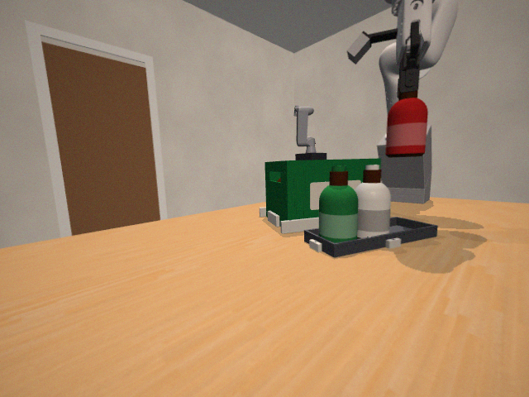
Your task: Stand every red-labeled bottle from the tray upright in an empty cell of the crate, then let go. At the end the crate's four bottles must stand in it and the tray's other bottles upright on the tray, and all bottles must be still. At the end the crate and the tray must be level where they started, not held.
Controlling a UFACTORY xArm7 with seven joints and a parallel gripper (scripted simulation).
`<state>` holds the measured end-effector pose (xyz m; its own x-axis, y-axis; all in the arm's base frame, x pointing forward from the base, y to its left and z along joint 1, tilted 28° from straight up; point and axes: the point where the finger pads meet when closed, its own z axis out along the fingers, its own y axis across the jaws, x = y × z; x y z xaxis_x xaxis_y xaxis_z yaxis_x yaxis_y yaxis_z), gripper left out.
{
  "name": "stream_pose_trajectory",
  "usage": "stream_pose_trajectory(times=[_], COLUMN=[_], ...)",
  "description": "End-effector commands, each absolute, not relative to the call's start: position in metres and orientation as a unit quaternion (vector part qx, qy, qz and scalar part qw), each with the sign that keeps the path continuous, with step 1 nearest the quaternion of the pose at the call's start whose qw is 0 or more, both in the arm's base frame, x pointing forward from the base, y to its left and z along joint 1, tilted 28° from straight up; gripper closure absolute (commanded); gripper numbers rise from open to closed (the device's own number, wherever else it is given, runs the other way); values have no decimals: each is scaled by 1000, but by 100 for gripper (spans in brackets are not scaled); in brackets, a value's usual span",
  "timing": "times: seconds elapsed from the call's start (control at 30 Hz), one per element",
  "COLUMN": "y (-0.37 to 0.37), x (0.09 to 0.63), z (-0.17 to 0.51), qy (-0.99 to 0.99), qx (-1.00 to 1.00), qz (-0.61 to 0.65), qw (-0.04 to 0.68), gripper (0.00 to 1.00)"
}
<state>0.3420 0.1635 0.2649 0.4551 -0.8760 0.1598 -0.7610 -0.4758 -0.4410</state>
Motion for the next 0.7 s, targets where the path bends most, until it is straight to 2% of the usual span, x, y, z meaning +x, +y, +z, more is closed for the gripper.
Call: stream_pose_trajectory(times=[0.0, 0.67], y=[164, 163], x=[340, 337], z=[270, 277], qy=[488, 488], qx=[-839, -839], qz=[-186, -186], qw=[156, 156], gripper=[100, 100])
